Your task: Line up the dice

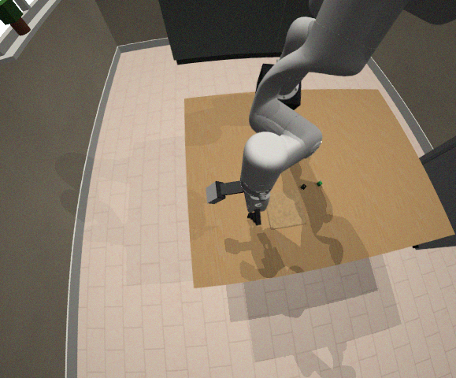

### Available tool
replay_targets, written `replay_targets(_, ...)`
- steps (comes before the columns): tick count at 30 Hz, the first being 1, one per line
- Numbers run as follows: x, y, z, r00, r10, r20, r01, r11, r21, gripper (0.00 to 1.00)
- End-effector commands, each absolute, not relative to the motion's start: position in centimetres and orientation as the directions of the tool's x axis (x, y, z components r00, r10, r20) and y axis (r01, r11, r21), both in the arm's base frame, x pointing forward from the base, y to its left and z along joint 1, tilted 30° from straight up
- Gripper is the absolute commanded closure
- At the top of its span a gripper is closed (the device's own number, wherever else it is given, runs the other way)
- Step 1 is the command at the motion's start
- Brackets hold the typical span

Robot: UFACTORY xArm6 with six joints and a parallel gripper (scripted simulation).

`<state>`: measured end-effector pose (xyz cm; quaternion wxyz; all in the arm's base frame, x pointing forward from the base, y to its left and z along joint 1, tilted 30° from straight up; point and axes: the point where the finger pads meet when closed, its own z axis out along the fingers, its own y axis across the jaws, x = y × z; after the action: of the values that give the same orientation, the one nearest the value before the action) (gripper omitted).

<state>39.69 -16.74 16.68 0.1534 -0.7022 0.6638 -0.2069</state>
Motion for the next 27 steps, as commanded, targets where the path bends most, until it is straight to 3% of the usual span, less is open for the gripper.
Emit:
replay_targets(1, 39.7, -16.9, 16.8, 0.024, -0.996, 0.088, -0.867, -0.065, -0.495, 0.0)
replay_targets(27, 42.0, -16.9, 12.9, 0.024, -0.996, 0.088, -0.866, -0.065, -0.495, 0.0)
